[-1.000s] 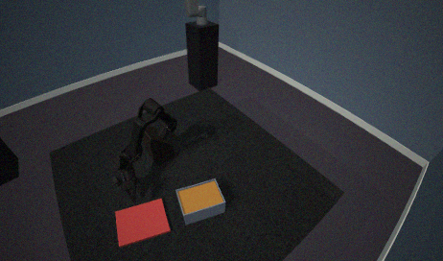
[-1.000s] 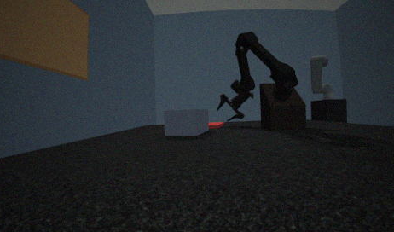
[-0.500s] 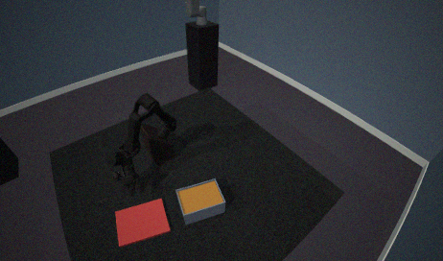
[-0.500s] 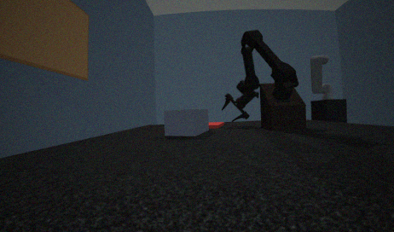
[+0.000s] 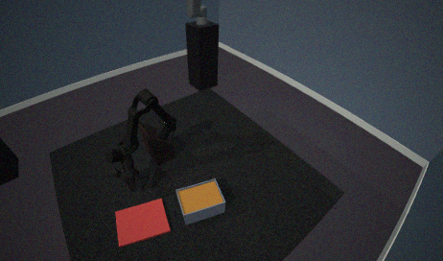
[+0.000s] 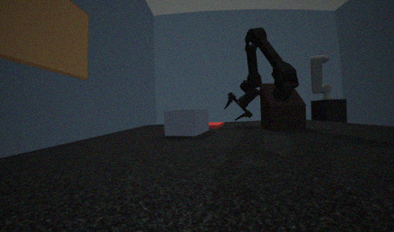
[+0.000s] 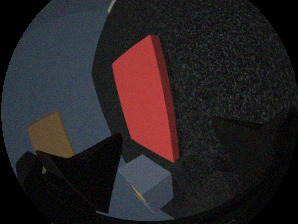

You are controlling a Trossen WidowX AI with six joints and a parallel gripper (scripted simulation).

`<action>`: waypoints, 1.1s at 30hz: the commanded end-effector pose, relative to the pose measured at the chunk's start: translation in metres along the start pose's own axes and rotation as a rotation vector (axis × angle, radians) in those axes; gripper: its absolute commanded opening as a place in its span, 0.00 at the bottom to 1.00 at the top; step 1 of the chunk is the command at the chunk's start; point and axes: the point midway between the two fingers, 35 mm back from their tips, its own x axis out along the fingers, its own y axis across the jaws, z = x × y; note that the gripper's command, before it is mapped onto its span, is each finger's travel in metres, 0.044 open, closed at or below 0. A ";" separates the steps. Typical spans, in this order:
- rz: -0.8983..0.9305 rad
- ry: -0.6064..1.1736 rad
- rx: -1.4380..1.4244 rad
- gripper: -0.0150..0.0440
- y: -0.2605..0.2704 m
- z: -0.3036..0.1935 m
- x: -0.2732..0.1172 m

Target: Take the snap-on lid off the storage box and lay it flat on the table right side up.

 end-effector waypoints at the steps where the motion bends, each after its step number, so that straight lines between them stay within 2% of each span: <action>1: 0.006 -0.005 -0.012 1.00 0.008 0.002 -0.009; 33: 0.004 -0.008 -0.012 1.00 0.039 0.003 -0.065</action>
